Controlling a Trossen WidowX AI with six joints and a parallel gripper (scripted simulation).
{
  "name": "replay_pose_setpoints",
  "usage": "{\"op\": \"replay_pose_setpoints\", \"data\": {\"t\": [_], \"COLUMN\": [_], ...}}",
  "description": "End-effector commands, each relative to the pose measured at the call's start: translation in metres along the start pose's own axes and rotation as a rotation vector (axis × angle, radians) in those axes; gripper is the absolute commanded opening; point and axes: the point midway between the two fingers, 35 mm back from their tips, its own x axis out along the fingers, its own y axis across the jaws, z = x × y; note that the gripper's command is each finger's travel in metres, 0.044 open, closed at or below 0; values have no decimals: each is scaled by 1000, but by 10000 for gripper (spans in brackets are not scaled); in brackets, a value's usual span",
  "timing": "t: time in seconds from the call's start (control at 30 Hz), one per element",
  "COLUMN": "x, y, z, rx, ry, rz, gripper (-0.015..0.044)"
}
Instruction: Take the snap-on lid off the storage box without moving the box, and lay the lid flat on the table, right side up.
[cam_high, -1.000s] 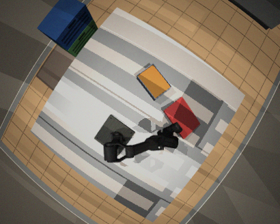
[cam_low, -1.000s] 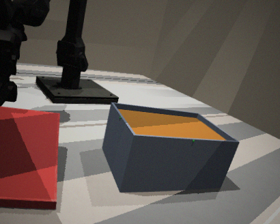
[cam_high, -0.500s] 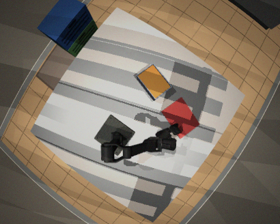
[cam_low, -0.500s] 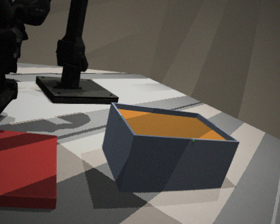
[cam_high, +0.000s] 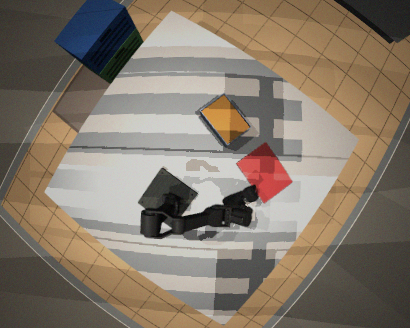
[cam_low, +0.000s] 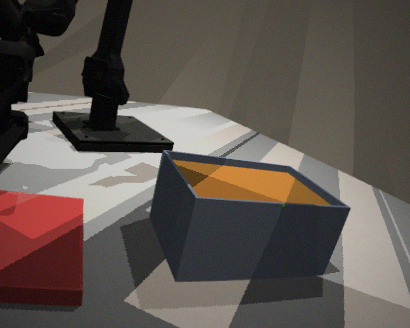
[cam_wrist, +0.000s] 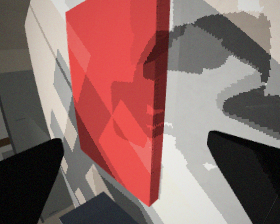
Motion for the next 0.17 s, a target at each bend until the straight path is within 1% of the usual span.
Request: {"op": "replay_pose_setpoints", "data": {"t": [0.0,0.13], "x": [-6,-12], "y": [-4,-9], "z": [-1,-1], "rx": [-5,-5], "ry": [2,2], "rz": [2,1], "gripper": [440,440]}}
